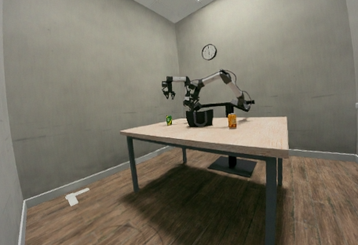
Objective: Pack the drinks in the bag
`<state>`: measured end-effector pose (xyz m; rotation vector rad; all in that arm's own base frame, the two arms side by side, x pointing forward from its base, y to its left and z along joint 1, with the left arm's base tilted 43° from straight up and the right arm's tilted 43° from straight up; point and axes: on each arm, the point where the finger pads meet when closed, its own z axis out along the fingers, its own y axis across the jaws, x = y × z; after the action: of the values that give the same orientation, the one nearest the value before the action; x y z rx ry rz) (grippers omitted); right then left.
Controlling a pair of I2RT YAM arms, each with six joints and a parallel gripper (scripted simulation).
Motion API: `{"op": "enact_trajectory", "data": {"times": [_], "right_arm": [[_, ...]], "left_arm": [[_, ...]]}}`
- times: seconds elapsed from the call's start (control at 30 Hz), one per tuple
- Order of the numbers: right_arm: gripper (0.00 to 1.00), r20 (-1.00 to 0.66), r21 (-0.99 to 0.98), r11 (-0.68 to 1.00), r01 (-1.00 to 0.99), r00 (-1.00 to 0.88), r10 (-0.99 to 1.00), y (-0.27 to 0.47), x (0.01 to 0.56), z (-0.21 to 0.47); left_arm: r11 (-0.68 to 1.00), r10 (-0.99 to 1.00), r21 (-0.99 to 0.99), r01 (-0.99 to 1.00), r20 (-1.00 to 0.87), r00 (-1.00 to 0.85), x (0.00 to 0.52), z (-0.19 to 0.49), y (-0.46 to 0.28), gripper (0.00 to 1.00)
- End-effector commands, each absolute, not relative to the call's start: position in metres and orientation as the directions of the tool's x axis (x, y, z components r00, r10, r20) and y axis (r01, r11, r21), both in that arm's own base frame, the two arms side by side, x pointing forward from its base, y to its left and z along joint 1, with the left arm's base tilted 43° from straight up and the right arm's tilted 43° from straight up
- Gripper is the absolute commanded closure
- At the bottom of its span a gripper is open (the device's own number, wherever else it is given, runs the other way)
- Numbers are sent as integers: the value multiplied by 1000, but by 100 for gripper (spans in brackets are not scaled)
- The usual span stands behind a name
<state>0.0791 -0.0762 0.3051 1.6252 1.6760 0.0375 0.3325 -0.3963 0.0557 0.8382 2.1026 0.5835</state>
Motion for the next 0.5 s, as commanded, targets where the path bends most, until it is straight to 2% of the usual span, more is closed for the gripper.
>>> {"op": "enact_trajectory", "data": {"times": [0.0, 0.47], "right_arm": [[0, -511, 539, 189, 821, 140, 848, -75, 76, 315], [0, -511, 539, 189, 821, 140, 848, -75, 76, 315]], "left_arm": [[705, 703, 616, 352, -540, -463, 336, 77, -395, 14], [713, 695, 611, 345, -544, -470, 330, 89, -353, 14]]}}
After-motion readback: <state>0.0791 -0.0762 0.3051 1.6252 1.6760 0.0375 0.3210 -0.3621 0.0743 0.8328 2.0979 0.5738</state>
